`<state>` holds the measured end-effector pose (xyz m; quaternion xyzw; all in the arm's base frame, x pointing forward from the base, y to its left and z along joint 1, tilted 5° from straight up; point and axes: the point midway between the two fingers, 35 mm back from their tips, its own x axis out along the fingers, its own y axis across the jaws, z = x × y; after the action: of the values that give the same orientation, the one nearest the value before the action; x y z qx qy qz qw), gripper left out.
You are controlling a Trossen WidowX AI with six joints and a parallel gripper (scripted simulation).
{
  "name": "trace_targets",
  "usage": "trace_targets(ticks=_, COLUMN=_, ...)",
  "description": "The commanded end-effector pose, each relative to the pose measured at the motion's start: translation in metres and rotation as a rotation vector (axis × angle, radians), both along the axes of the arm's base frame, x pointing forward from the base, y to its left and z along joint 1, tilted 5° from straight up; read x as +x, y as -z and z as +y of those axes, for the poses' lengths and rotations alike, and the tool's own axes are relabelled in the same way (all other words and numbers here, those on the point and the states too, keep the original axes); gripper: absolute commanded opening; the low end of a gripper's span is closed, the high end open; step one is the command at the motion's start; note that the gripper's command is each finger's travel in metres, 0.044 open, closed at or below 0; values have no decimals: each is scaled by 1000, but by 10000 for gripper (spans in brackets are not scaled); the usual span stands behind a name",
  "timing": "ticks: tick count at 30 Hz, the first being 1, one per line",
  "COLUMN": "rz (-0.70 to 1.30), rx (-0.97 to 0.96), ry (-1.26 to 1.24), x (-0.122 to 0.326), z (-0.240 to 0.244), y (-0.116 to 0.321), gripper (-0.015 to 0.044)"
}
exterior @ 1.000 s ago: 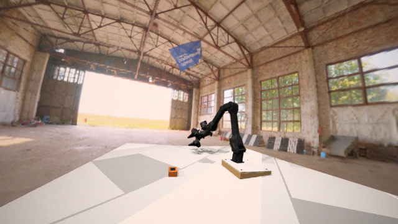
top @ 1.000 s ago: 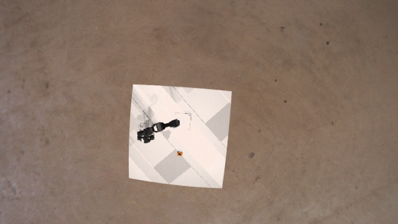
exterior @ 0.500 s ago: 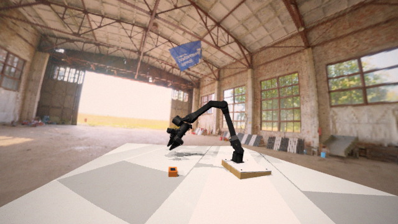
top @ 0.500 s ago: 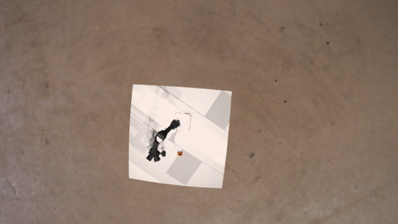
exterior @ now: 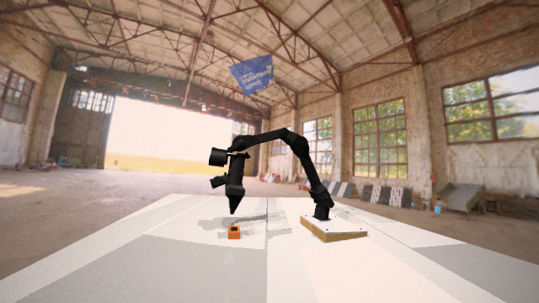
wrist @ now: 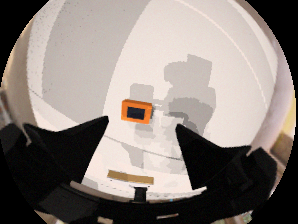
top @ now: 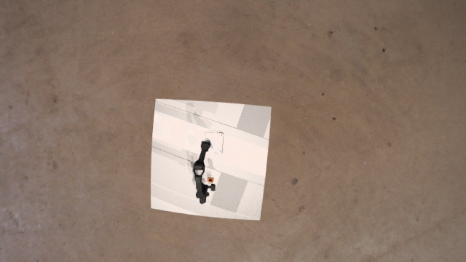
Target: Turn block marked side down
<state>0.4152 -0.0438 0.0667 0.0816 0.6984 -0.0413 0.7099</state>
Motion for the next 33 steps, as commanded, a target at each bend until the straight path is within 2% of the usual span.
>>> trace_targets(ticks=1, rz=63, rx=-35, ry=23, x=-6, z=20, y=-6, gripper=440)
trace_targets(ticks=7, rz=63, rx=-35, ry=23, x=-6, z=20, y=-4, gripper=440)
trace_targets(ticks=11, rz=63, rx=-35, ry=23, x=-7, z=20, y=27, gripper=440)
trace_targets(ticks=18, rz=63, rx=-35, ry=23, x=-9, z=21, y=43, gripper=440)
trace_targets(ticks=33, rz=63, rx=-35, ry=23, x=-9, z=22, y=64, gripper=440)
